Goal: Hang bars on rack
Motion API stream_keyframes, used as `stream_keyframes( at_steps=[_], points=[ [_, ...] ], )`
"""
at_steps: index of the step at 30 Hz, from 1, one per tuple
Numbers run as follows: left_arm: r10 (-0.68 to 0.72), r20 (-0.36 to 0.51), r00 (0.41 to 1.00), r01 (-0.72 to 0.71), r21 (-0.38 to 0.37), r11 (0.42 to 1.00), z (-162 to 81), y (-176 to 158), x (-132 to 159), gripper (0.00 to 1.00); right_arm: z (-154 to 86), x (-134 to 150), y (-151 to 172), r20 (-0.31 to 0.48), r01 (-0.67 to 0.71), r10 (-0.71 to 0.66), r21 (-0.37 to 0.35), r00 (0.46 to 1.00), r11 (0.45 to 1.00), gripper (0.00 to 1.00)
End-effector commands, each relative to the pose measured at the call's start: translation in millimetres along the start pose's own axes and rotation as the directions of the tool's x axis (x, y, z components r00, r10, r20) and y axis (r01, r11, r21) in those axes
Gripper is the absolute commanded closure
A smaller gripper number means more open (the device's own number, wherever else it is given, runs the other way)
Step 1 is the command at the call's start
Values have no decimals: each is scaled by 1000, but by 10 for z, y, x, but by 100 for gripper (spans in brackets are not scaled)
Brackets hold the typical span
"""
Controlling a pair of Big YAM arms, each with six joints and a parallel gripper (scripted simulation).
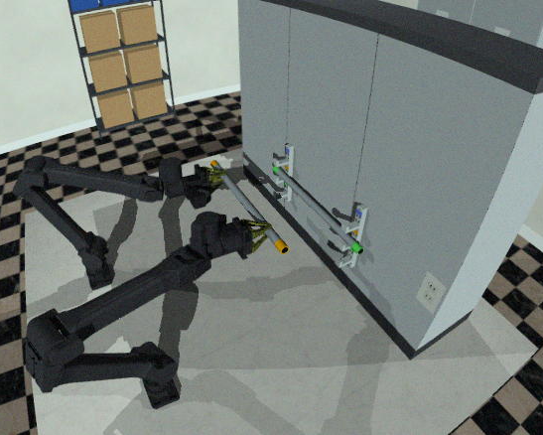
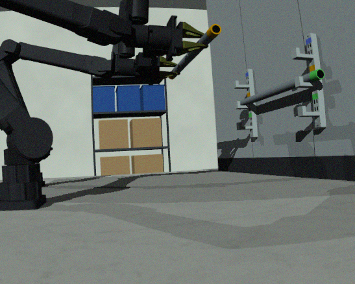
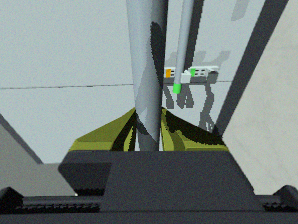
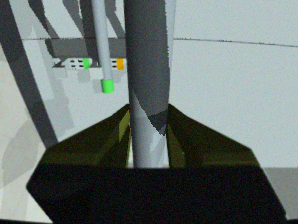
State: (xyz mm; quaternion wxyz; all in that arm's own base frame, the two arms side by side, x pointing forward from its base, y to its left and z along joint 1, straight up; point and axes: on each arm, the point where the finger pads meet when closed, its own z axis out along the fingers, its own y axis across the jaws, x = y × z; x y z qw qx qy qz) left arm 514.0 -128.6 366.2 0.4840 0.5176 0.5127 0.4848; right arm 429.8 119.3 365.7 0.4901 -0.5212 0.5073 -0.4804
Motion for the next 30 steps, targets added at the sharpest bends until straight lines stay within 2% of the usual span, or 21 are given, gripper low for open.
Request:
stream_keyframes(
  at_steps=[1, 30],
  points=[
    [-17, -11, 1000, 16, -88, 996, -66, 528, 36, 100, -40, 52, -586, -14, -31, 33, 99, 999, 995, 100],
    [-17, -11, 1000, 16, -88, 996, -102, 420, 35, 100, -77, 51, -486, -14, -31, 33, 99, 999, 995, 100]
  ],
)
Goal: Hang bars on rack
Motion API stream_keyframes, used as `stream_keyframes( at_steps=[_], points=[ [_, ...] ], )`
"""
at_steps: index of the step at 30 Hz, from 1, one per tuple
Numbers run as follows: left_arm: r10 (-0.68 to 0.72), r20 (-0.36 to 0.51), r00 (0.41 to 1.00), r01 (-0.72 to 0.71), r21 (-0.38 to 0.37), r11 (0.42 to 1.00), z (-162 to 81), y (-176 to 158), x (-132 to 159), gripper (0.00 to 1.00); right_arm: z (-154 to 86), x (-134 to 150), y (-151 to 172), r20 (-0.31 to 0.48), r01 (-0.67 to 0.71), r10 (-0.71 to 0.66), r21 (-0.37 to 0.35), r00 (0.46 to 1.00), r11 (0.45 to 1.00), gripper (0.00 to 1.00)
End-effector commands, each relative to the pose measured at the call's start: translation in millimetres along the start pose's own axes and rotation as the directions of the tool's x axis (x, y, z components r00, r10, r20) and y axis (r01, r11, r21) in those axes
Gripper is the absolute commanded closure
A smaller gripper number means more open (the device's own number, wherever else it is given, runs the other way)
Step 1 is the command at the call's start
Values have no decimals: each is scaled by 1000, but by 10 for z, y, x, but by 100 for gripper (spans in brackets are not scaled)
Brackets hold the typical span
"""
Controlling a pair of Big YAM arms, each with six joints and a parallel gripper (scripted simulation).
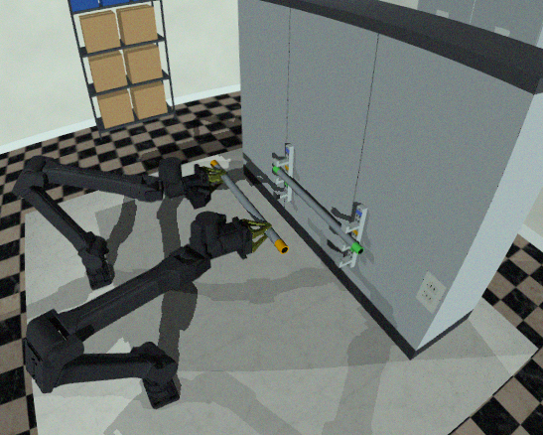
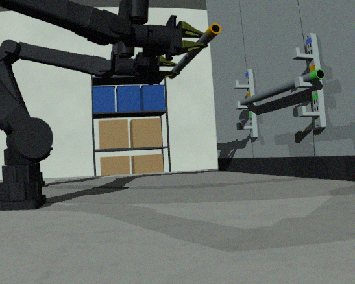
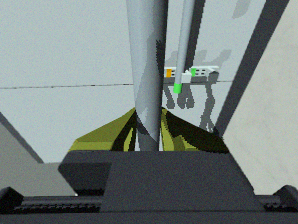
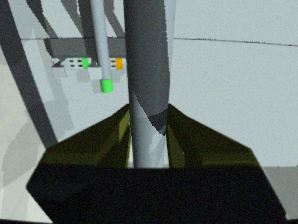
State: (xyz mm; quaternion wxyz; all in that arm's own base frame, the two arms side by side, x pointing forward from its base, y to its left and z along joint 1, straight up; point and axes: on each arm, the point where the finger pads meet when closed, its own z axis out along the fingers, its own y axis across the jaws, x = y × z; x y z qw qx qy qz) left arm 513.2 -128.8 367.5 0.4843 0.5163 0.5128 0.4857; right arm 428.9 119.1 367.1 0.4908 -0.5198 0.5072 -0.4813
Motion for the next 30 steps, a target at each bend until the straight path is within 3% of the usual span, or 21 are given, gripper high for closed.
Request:
stream_keyframes(
  at_steps=[1, 30],
  points=[
    [-16, -9, 1000, 16, -85, 996, -94, 400, 37, 100, -68, 49, -466, -13, -30, 31, 96, 999, 995, 100],
    [-16, -9, 1000, 16, -85, 996, -113, 260, 31, 100, -96, 53, -322, -13, -30, 32, 96, 999, 995, 100]
  ],
)
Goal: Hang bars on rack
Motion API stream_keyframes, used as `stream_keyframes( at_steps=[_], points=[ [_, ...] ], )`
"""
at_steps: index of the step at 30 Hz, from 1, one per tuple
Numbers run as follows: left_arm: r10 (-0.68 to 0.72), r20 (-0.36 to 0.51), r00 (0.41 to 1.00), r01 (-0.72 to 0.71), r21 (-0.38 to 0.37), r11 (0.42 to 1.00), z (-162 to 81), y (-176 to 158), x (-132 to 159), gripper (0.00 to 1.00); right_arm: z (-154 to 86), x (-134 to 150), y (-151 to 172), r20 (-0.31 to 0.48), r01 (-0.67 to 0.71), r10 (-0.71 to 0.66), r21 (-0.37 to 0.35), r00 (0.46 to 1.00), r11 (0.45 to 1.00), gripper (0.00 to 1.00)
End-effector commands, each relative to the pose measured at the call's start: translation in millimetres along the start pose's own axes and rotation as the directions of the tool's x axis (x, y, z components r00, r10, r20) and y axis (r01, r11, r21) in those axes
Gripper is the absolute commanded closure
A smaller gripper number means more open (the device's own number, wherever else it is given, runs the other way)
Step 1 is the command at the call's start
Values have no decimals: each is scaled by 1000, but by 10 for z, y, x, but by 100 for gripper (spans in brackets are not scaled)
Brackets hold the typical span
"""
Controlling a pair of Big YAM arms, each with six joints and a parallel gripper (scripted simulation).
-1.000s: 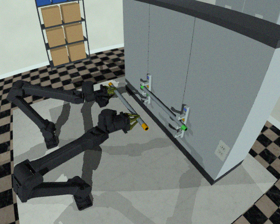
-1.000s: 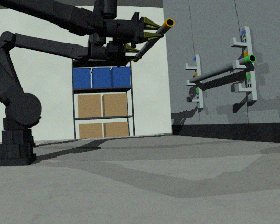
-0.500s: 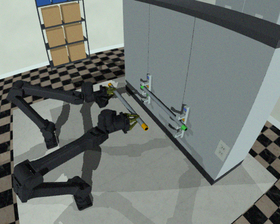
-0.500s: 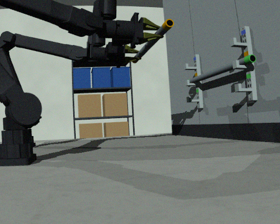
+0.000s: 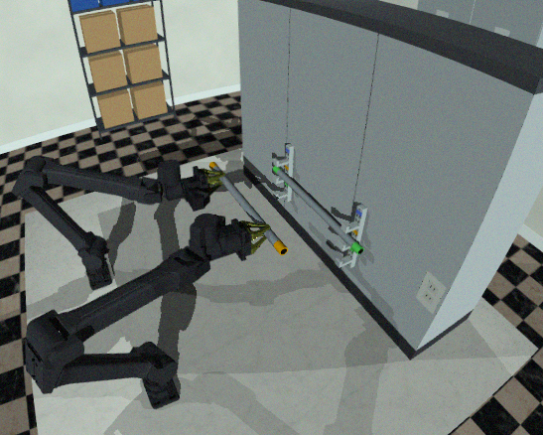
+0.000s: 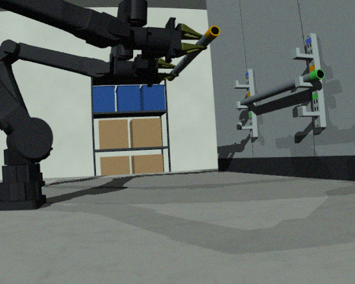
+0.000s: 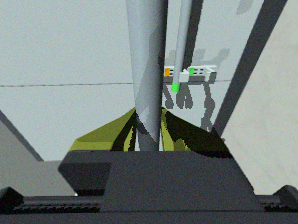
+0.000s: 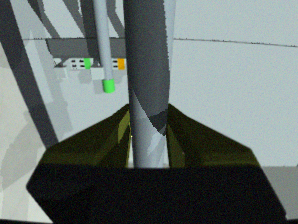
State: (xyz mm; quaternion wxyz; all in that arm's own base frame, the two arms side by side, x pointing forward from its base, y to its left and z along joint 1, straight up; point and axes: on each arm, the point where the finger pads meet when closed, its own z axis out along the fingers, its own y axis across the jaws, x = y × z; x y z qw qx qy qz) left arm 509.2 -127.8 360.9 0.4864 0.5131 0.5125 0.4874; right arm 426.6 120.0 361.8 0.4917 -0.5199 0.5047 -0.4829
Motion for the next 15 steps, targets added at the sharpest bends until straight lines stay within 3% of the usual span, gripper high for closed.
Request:
stream_keyframes(
  at_steps=[1, 15],
  points=[
    [-13, -6, 1000, 12, -78, 997, -74, 326, 21, 100, -75, 65, -374, -15, -33, 35, 91, 999, 995, 100],
    [-13, -6, 1000, 12, -78, 997, -62, 321, 15, 100, -72, 70, -363, -15, -33, 35, 91, 999, 995, 100]
  ],
)
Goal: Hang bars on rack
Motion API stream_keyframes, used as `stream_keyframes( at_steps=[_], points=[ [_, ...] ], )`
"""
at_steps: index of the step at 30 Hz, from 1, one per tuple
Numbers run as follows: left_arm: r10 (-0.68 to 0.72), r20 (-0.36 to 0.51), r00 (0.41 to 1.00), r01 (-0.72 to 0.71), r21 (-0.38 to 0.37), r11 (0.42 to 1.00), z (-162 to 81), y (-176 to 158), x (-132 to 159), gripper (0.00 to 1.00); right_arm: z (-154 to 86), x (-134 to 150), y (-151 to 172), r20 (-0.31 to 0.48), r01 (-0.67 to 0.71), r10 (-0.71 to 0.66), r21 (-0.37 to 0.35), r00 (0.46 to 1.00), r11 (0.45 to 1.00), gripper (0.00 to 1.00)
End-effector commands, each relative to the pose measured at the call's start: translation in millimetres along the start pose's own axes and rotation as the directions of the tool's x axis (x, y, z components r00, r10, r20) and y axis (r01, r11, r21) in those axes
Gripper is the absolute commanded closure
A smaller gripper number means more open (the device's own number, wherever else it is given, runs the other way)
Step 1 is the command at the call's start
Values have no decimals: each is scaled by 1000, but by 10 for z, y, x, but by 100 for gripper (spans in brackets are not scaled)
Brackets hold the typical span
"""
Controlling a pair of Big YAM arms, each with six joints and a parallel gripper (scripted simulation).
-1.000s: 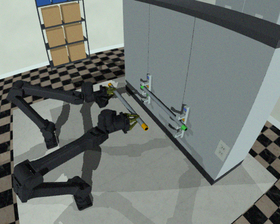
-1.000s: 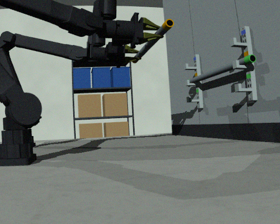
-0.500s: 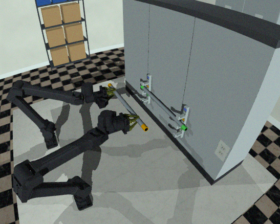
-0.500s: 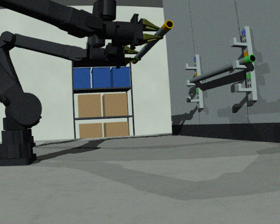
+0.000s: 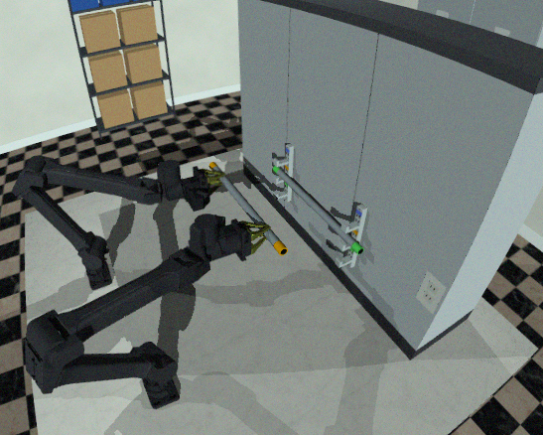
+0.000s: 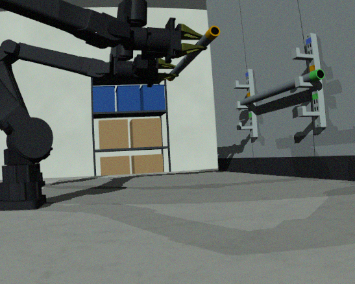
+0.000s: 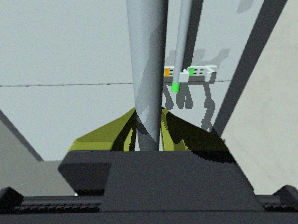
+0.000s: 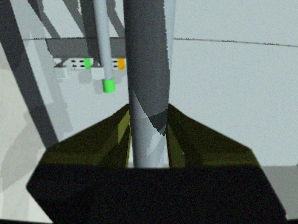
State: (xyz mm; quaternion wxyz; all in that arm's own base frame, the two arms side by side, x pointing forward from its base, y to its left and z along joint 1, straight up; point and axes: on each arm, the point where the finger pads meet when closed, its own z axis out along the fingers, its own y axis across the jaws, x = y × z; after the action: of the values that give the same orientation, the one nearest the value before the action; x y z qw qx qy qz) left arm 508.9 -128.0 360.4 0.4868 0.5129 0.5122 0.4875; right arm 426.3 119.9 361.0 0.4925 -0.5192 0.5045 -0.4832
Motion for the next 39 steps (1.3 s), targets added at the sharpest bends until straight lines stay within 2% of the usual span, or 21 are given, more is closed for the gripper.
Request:
stream_keyframes(
  at_steps=[1, 39],
  points=[
    [-13, -6, 1000, 12, -77, 997, -58, 325, 16, 100, -69, 69, -370, -15, -32, 34, 89, 999, 996, 100],
    [-13, -6, 1000, 12, -76, 997, 4, 296, -3, 100, -57, 79, -348, -15, -32, 34, 89, 999, 996, 100]
  ],
)
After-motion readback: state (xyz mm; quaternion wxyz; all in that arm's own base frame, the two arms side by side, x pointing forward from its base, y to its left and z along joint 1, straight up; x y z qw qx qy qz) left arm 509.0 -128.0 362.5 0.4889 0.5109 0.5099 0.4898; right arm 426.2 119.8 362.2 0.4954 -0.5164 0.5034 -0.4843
